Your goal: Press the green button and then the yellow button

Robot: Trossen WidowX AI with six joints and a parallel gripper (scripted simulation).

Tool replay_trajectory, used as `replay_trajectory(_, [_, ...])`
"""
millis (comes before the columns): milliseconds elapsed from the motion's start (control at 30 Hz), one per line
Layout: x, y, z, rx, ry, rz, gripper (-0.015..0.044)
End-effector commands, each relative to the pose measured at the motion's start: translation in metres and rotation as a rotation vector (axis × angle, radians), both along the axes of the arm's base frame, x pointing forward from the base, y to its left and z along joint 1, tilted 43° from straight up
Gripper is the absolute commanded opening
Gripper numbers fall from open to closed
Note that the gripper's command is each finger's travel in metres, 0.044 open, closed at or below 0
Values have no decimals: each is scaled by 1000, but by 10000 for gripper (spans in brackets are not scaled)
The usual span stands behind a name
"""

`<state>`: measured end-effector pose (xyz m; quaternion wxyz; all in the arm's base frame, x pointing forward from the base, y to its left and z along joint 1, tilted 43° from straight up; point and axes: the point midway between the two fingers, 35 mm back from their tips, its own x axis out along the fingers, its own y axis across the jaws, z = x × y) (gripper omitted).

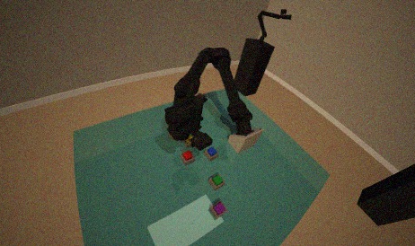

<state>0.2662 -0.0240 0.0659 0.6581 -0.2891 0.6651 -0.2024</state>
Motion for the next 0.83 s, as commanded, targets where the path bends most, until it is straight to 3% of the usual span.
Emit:
replay_trajectory(0, [12, 42, -21, 18, 19, 16, 335])
replay_trajectory(100, [18, 82, -42, 31, 11, 1, 400])
replay_trajectory(500, [-19, 217, -138, -1, -28, -74, 400])
replay_trajectory(800, [-30, 231, -152, -13, -37, -85, 400])
